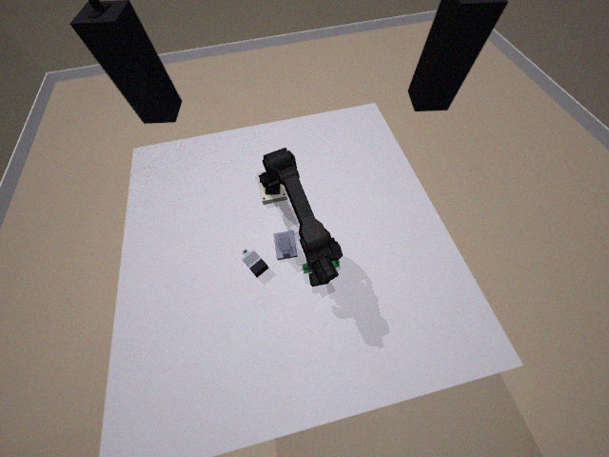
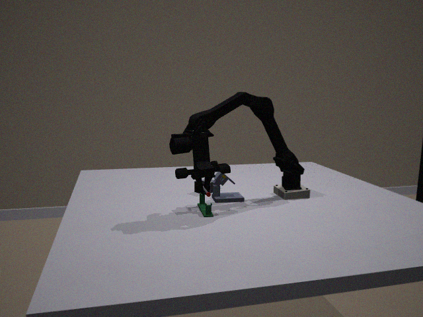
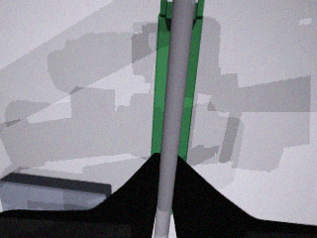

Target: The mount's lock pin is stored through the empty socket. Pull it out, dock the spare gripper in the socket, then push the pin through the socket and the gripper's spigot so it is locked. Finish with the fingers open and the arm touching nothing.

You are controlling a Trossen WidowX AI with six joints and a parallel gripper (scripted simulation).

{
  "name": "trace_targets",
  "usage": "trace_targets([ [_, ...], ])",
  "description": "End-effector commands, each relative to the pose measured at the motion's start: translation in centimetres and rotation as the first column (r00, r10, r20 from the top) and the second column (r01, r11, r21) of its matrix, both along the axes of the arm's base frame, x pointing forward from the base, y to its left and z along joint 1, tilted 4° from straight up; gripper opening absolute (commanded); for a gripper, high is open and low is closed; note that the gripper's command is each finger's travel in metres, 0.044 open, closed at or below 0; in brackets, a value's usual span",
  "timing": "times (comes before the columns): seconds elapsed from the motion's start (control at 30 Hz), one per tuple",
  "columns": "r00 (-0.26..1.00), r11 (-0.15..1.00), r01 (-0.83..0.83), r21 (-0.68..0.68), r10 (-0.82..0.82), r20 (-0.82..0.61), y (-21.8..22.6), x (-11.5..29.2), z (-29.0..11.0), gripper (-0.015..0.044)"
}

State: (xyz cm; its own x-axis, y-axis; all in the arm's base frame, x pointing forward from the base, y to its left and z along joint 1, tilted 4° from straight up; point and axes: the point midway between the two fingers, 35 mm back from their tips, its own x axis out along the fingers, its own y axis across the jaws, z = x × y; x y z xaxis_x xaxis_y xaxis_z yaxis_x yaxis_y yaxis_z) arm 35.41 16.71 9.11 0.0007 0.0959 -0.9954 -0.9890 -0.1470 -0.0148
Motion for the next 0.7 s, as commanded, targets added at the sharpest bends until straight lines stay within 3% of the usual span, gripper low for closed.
trace_targets([
  [0.0,1.000,1.000,-0.007,0.007,0.007,0.012,-0.1,0.0,0.6,0.0000],
  [0.67,1.000,1.000,-0.007,0.005,0.007,0.012,0.0,0.3,-2.5,0.0000],
])
